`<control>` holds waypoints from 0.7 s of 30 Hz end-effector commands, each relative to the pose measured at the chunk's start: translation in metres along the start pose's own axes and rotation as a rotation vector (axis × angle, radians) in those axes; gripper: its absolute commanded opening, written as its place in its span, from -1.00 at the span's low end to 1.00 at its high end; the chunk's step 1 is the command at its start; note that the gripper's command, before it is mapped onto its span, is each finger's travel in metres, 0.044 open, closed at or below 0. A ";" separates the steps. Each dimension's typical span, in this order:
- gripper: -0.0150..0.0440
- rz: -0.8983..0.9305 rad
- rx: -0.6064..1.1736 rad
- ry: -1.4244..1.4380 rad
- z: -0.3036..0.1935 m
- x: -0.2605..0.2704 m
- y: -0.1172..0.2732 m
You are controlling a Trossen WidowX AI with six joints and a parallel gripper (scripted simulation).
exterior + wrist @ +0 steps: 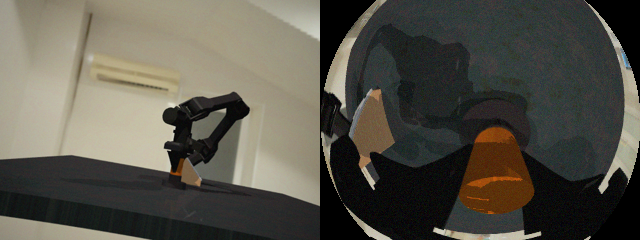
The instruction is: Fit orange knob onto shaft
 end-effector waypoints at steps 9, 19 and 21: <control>0.40 -0.001 0.000 0.000 0.000 0.000 0.001; 1.00 -0.001 0.000 0.000 0.000 0.000 0.001; 1.00 -0.001 0.000 0.000 0.000 0.000 0.001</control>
Point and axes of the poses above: the point midway between the two fingers, 35 mm back from their tips, its own y axis back along the fingers, its own x axis across the jaws, z = x × y, the point moved 5 cm from there along y, back along the fingers, and after that the axes turned 14 degrees about -y, right-handed, at the moved point
